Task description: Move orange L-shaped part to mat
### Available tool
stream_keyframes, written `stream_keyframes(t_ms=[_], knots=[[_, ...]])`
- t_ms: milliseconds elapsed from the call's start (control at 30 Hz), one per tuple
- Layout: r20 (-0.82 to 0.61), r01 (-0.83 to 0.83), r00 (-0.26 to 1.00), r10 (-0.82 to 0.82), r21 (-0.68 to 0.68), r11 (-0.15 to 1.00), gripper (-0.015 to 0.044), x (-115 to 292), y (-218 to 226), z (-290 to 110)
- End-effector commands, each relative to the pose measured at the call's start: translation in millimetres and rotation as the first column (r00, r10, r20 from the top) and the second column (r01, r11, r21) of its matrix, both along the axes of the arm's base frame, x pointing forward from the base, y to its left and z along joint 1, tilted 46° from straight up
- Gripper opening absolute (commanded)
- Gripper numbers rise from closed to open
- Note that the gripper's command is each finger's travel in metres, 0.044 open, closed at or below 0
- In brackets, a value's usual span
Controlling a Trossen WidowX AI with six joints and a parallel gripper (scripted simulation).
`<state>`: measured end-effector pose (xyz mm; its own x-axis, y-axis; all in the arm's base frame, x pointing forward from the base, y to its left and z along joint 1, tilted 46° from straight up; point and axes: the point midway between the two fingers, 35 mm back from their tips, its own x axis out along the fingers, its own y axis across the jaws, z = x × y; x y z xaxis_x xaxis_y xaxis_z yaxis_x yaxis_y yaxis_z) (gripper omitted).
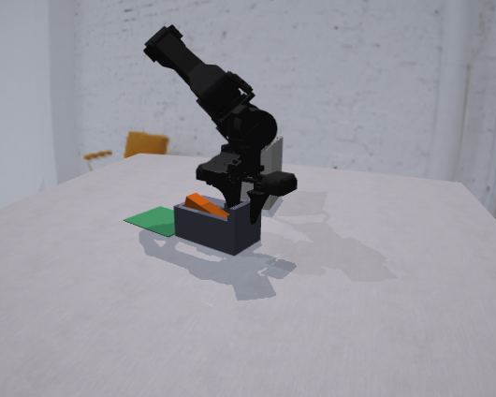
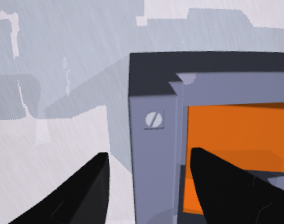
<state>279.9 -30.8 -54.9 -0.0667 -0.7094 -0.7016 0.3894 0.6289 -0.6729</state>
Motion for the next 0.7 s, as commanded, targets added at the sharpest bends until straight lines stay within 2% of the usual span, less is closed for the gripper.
stream_keyframes(t_ms=[0,667], knots=[[-0.006,-0.001,1.0,0.001,-0.008,1.0,0.018,-1.7,-6.3,-4.1],[-0.006,-0.001,1.0,0.001,-0.009,1.0,0.018,-3.0,-14.2,-11.1]])
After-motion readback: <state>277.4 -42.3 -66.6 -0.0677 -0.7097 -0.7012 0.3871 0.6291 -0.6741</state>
